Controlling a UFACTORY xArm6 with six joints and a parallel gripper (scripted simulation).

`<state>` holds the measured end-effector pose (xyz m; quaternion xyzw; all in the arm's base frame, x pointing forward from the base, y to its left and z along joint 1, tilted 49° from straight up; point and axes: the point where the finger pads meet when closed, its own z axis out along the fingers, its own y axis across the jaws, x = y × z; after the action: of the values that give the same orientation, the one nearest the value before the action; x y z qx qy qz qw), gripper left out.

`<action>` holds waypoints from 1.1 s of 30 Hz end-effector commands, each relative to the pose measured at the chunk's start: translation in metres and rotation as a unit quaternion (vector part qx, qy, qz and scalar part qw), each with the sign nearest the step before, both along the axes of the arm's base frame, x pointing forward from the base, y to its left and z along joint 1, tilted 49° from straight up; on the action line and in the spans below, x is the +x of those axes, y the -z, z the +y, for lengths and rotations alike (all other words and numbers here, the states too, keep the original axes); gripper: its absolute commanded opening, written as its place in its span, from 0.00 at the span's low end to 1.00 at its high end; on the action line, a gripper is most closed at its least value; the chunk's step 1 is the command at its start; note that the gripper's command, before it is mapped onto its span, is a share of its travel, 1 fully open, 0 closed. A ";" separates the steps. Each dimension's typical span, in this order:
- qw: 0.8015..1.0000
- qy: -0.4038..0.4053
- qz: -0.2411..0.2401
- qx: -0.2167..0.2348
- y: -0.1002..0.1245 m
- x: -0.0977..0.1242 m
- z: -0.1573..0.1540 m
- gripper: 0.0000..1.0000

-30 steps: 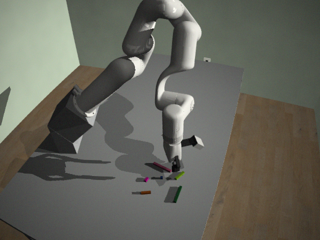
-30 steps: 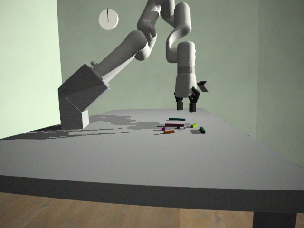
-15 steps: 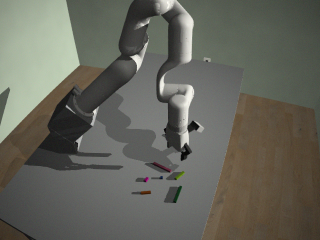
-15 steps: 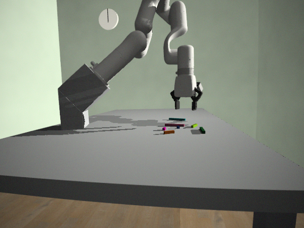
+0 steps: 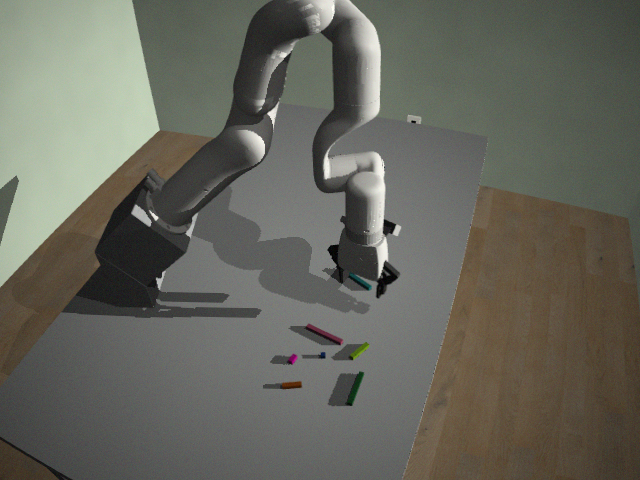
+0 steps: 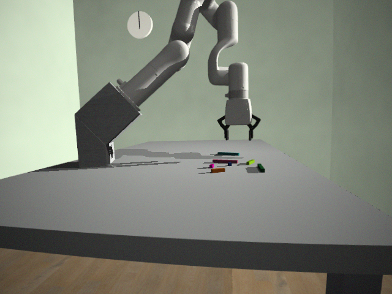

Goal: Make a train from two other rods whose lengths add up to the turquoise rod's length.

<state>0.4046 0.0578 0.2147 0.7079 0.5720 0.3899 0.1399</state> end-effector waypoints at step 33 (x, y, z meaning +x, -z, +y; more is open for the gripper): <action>0.995 -0.057 -0.029 -0.074 -0.005 -0.001 0.030 1.00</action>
<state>0.4030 0.0875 0.2189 0.6505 0.6349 0.3735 0.1851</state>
